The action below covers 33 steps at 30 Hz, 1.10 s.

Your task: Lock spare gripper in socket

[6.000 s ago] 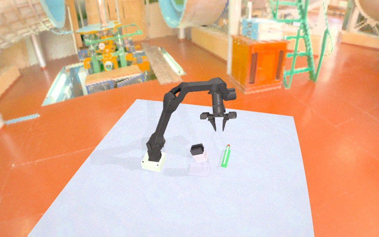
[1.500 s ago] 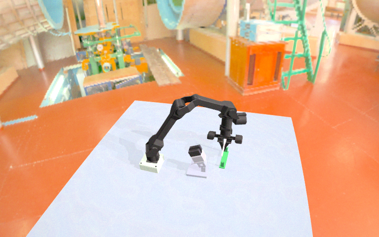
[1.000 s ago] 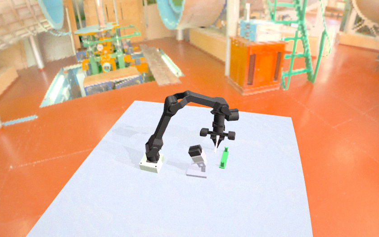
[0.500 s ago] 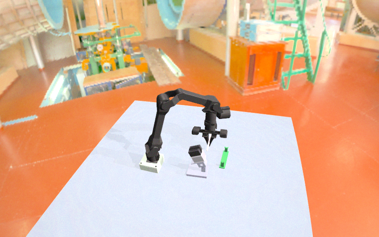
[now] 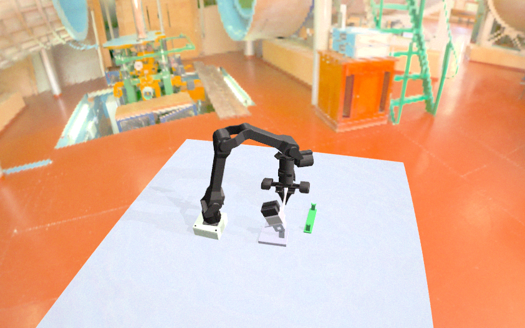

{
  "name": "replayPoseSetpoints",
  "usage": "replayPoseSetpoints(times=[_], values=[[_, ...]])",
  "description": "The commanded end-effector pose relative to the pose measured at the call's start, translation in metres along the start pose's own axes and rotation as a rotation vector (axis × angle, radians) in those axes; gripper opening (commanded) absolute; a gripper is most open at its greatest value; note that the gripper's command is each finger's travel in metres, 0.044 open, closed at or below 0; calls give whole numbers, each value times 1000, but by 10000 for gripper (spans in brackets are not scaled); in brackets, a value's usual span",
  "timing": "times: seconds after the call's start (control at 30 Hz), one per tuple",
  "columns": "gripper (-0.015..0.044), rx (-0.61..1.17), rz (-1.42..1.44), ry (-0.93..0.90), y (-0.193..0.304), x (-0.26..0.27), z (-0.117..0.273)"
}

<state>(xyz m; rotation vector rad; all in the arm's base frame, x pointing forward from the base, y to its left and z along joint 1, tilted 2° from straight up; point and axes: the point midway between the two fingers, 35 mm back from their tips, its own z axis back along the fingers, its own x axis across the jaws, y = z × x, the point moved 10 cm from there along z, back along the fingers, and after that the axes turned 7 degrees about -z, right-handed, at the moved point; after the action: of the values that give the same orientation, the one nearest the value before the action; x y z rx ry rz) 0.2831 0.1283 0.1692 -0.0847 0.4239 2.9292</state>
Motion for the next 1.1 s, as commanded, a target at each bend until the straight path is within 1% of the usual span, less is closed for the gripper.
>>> replayPoseSetpoints(times=[0.0, 0.2, 0.5, 1.07], values=[[0, -2, 5, -7, -5, 2, -20], [0, -3, 4, -4, -8, 4, -36], [0, -4, 5, -6, -1, 1, -31], [0, -5, 4, -4, 9, 1, -35]])
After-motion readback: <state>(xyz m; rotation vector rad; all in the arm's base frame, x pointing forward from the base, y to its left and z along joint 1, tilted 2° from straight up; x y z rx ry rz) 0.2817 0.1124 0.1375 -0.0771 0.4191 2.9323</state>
